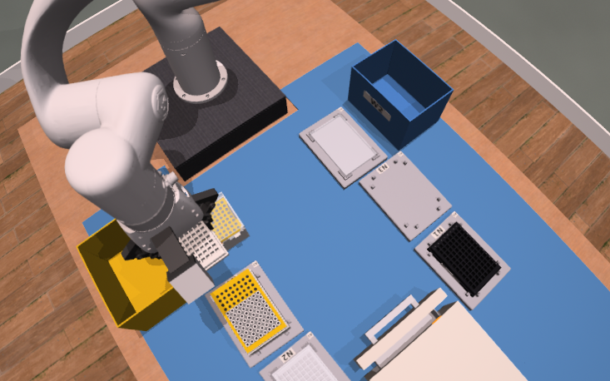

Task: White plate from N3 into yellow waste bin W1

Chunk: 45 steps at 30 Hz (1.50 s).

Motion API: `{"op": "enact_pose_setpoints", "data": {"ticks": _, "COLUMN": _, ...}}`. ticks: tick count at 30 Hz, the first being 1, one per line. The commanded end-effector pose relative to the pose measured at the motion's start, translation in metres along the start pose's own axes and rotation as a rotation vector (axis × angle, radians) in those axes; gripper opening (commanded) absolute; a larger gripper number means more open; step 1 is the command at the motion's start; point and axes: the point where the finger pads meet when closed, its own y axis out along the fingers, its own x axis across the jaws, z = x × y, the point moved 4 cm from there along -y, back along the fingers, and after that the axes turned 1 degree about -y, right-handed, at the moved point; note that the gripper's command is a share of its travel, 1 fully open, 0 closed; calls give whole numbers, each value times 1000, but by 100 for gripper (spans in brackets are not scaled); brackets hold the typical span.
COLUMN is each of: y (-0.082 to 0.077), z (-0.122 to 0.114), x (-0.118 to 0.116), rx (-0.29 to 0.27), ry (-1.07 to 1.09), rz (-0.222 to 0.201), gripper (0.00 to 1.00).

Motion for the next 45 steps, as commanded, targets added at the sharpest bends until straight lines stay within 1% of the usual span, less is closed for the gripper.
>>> {"op": "enact_pose_setpoints", "data": {"ticks": 1, "y": -1, "z": -3, "x": 12, "rx": 4, "ry": 0, "rz": -2, "gripper": 0}}
{"op": "enact_pose_setpoints", "data": {"ticks": 4, "y": -1, "z": -4, "x": 14, "rx": 4, "ry": 0, "rz": -2, "gripper": 0}}
{"op": "enact_pose_setpoints", "data": {"ticks": 19, "y": -1, "z": -18, "x": 52, "rx": 4, "ry": 0, "rz": -2, "gripper": 0}}
{"op": "enact_pose_setpoints", "data": {"ticks": 21, "y": -1, "z": -18, "x": 52, "rx": 4, "ry": 0, "rz": -2, "gripper": 0}}
{"op": "enact_pose_setpoints", "data": {"ticks": 36, "y": -1, "z": -32, "x": 89, "rx": 3, "ry": 0, "rz": -2, "gripper": 0}}
{"op": "enact_pose_setpoints", "data": {"ticks": 38, "y": -1, "z": -32, "x": 89, "rx": 3, "ry": 0, "rz": -2, "gripper": 0}}
{"op": "enact_pose_setpoints", "data": {"ticks": 45, "y": -1, "z": -38, "x": 107, "rx": 3, "ry": 0, "rz": -2, "gripper": 0}}
